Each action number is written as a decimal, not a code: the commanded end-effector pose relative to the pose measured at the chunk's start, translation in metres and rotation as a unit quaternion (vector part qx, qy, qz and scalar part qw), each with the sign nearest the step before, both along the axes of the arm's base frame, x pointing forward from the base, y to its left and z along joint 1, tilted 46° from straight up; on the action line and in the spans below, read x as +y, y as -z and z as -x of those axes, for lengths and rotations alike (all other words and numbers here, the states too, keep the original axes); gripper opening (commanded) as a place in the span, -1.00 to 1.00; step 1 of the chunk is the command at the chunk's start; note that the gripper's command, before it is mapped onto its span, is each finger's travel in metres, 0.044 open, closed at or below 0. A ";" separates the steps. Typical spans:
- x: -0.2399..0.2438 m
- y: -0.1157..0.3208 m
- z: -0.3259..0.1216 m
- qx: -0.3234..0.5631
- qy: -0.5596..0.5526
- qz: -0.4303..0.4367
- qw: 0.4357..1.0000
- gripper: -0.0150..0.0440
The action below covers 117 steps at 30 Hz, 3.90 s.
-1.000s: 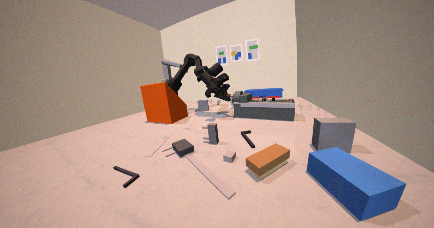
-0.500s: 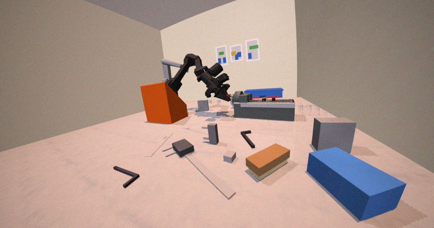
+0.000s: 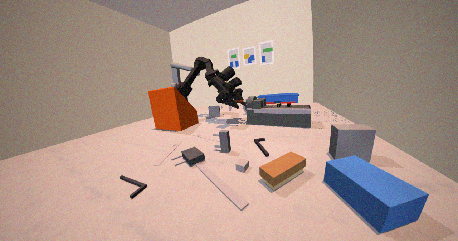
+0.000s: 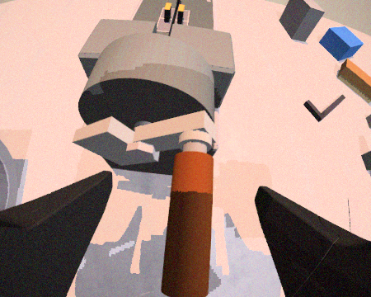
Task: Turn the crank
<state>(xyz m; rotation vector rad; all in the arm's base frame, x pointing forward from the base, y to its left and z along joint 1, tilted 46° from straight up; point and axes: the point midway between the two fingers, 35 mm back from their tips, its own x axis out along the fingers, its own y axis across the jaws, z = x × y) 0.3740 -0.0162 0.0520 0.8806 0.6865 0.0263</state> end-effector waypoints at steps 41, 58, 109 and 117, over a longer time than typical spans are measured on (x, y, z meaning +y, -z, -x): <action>-0.105 -0.084 -0.068 -0.034 -0.064 -0.027 0.997 1.00; -0.076 -0.040 -0.111 -0.052 -0.092 -0.039 0.994 1.00; -0.091 -0.087 -0.015 -0.012 -0.024 -0.009 1.000 1.00; -0.081 -0.081 0.018 0.004 0.002 0.002 1.000 1.00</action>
